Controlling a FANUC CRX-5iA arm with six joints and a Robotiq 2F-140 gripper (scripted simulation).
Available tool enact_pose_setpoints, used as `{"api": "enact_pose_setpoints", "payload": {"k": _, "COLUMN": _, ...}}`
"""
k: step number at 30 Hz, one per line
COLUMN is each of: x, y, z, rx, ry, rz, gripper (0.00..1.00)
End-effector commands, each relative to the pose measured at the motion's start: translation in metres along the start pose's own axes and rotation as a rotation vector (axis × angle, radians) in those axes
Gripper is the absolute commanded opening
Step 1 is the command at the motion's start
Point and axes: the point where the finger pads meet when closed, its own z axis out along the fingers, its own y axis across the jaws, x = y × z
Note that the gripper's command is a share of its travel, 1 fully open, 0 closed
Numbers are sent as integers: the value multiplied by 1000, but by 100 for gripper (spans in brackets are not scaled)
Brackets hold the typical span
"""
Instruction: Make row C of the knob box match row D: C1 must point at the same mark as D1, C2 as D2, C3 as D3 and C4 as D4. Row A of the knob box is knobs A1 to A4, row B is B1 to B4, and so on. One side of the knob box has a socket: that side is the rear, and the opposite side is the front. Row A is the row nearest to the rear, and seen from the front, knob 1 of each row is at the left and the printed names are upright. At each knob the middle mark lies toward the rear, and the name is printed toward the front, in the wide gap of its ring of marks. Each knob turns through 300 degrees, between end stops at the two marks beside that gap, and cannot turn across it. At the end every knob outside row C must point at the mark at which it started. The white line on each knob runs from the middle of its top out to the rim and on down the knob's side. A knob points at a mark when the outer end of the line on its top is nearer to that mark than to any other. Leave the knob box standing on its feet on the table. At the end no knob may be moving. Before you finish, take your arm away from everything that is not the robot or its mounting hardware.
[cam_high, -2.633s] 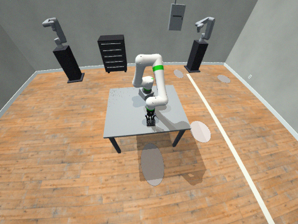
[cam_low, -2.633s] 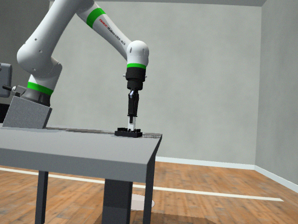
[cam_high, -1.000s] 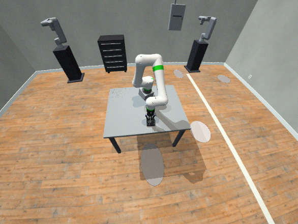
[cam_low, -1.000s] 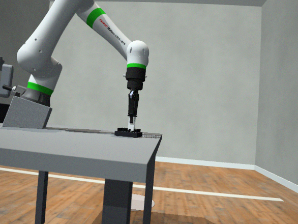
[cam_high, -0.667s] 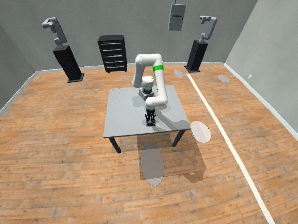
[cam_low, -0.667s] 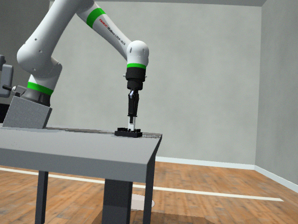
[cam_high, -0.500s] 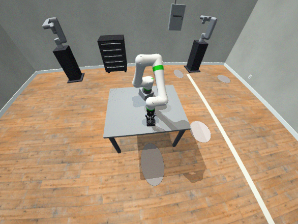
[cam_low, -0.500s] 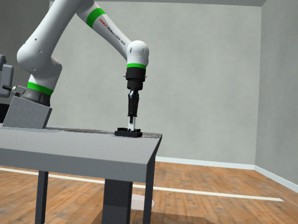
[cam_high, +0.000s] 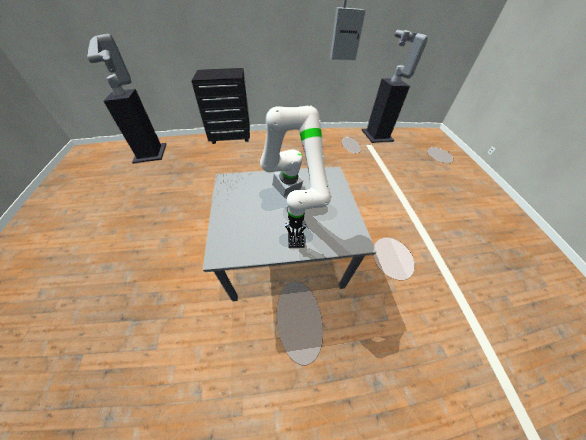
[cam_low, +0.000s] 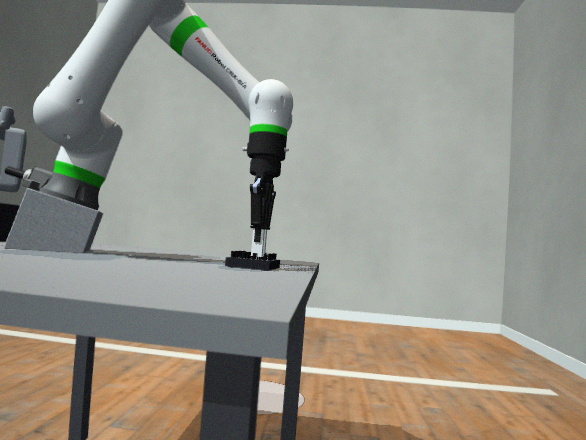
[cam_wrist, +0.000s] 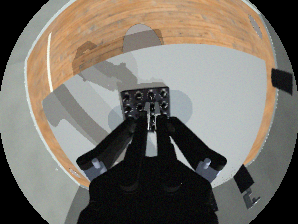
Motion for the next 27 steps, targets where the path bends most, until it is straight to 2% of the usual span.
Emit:
{"api": "enact_pose_setpoints", "payload": {"k": 1, "x": 0, "y": 0, "z": 0, "rx": 0, "ry": 0, "rz": 35, "gripper": 5}}
{"api": "enact_pose_setpoints", "payload": {"k": 14, "x": 0, "y": 0, "z": 0, "rx": 0, "ry": 1, "rz": 230, "gripper": 5}}
{"api": "enact_pose_setpoints", "payload": {"k": 27, "x": 0, "y": 0, "z": 0, "rx": 0, "ry": 1, "rz": 544, "gripper": 5}}
